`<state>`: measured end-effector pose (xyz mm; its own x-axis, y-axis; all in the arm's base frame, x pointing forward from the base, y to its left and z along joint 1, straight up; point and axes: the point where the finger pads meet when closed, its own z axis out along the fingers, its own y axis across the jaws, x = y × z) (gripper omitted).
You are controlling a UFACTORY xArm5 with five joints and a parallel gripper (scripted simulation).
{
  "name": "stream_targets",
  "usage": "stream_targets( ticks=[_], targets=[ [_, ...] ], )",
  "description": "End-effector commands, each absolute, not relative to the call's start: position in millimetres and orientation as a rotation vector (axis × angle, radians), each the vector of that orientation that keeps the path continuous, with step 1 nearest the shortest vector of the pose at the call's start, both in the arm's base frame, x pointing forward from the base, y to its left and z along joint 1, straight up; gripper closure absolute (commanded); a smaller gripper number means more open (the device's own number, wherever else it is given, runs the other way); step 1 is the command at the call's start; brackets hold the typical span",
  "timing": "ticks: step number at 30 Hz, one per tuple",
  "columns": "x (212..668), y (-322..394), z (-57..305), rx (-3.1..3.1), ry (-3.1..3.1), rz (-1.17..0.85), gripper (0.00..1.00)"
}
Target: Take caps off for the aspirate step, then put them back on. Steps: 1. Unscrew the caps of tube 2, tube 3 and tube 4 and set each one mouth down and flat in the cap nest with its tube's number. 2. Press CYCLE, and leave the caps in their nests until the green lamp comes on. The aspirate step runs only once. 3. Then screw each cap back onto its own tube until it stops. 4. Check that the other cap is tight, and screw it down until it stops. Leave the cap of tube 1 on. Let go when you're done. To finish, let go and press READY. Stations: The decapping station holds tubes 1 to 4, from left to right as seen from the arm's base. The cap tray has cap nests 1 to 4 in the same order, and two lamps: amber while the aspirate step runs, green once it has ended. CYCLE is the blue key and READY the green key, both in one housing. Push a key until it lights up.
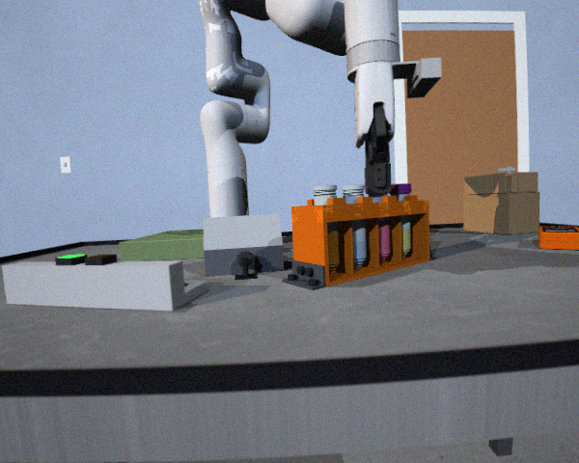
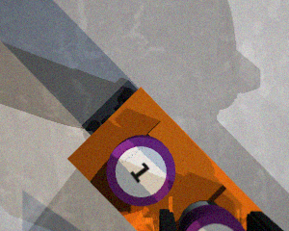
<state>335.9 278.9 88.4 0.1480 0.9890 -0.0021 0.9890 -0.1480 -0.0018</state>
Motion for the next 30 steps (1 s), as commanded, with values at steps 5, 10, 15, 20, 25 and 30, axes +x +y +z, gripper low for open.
stream_targets(
  ticks=[5, 10, 15, 20, 25, 30],
  targets=[
    [337.4, 280.3, 91.6, -2.292, -2.147, -0.006, 0.54],
    [337.4, 280.3, 91.7, -1.97, -2.446, -0.006, 0.54],
    [337.4, 280.3, 91.7, -1.73, -2.622, -0.006, 0.54],
    [337.4, 280.3, 91.7, -1.439, -2.793, -0.006, 0.54],
    [337.4, 280.3, 91.7, -1.133, -2.931, -0.006, 0.54],
    [337.4, 280.3, 91.7, -0.879, -3.017, -0.006, 0.54]
  ],
)
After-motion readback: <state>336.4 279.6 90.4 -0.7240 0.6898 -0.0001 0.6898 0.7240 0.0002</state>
